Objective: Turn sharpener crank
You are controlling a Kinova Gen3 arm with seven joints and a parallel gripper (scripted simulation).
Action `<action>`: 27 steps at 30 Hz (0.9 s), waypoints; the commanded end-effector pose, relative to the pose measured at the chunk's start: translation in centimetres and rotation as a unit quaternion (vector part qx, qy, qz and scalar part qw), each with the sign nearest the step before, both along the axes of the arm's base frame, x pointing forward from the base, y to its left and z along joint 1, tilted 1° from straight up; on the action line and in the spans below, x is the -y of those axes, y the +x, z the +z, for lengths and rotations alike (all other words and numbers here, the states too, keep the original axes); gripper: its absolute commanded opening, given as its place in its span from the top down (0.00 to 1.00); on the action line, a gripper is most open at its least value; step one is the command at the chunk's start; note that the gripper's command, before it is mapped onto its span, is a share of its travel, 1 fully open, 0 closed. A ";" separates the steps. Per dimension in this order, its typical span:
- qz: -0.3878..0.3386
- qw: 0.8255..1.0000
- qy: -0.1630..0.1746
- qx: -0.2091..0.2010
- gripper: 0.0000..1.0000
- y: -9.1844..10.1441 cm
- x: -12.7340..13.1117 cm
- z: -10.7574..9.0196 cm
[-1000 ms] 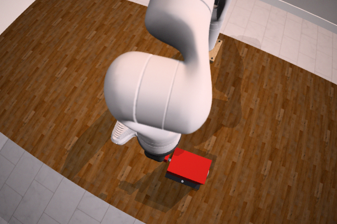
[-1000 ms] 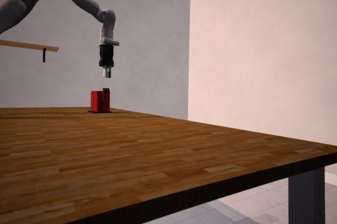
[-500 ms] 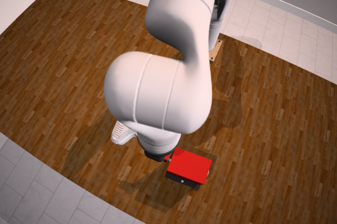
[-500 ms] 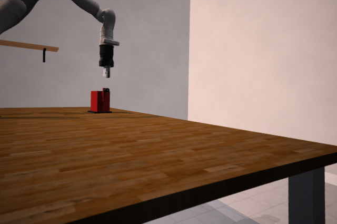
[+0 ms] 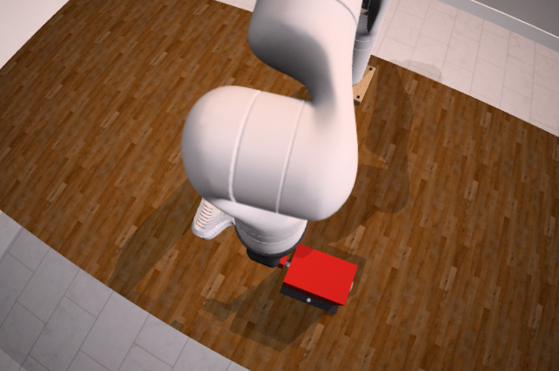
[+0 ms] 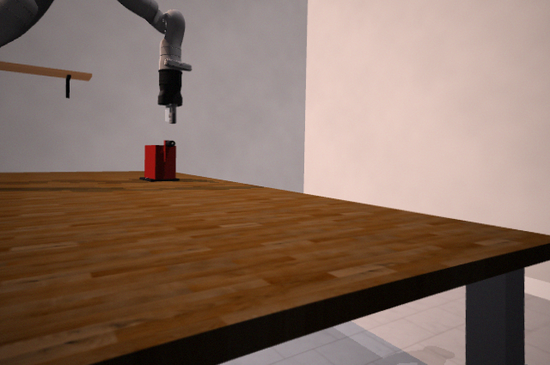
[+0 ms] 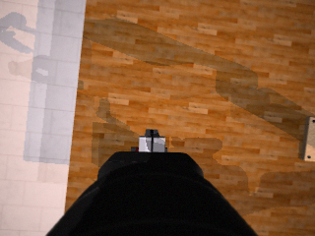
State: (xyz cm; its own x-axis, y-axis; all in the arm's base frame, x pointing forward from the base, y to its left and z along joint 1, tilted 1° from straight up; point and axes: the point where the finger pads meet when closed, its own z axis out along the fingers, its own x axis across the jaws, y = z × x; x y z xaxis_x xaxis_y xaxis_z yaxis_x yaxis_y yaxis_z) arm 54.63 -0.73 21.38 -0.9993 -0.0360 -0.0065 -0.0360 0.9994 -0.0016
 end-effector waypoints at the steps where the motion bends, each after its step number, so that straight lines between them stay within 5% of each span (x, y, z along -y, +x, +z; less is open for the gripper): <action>1: 0.006 1.000 0.004 0.005 1.00 0.3 -0.2 0.2; 27: 0.123 0.992 0.002 -0.005 1.00 0.4 0.0 -0.2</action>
